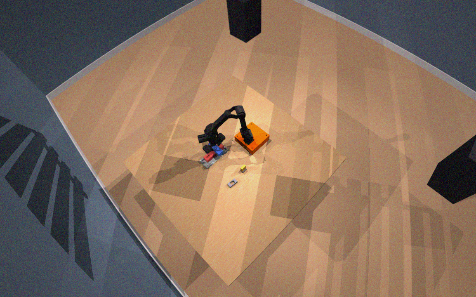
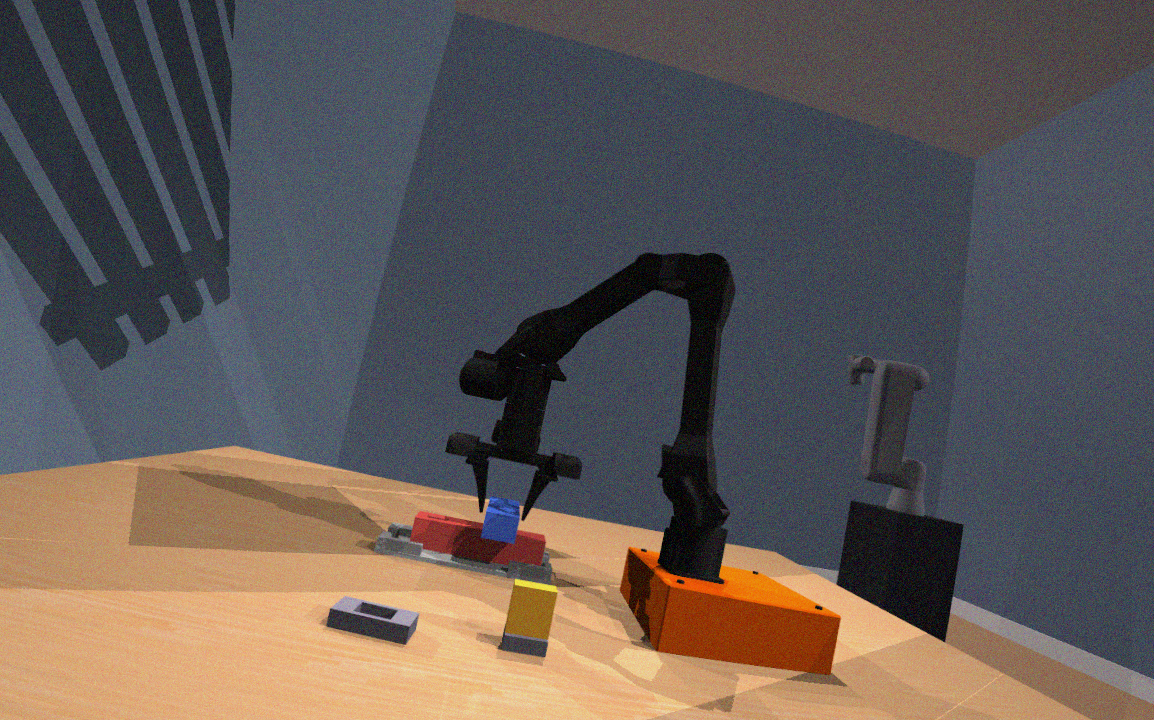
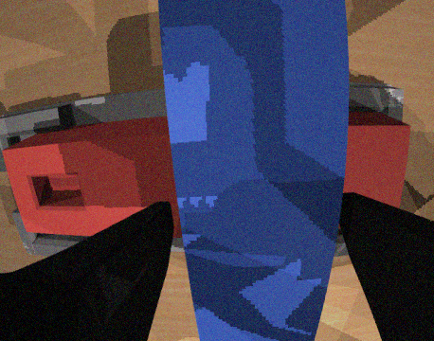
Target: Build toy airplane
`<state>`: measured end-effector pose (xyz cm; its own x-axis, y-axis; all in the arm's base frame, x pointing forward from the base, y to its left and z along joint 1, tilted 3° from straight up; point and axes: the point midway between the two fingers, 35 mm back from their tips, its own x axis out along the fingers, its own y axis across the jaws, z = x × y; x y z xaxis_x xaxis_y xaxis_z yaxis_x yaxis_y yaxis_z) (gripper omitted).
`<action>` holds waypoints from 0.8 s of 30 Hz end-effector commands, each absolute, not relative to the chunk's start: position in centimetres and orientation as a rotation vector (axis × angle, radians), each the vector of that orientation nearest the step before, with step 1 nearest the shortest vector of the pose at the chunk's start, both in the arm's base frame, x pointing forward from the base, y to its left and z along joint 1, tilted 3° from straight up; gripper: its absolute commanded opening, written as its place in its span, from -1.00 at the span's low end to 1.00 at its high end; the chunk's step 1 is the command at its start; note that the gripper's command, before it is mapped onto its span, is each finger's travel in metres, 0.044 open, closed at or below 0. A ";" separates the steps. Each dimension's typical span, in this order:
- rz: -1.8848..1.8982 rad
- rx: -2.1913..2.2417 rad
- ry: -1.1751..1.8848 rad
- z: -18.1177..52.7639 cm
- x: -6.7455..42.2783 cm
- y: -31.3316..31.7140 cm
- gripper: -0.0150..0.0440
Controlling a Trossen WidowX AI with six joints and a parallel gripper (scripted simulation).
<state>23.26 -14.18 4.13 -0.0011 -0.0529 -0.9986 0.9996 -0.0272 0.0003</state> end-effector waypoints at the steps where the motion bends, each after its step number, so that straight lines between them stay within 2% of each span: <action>1: -1.254 1.189 1.157 4.2 23.3 -14.2 0.75; 4: -1.254 1.189 1.157 4.2 23.3 -14.2 1.00; 11: -1.254 1.189 1.157 4.4 23.3 -14.2 1.00; 18: -1.255 1.182 1.157 12.5 23.3 -13.7 1.00; 24: -1.243 1.170 1.165 12.7 23.6 -13.7 1.00</action>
<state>23.72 -13.76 12.67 0.0141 -0.0608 -0.9981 0.9997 -0.0186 0.0152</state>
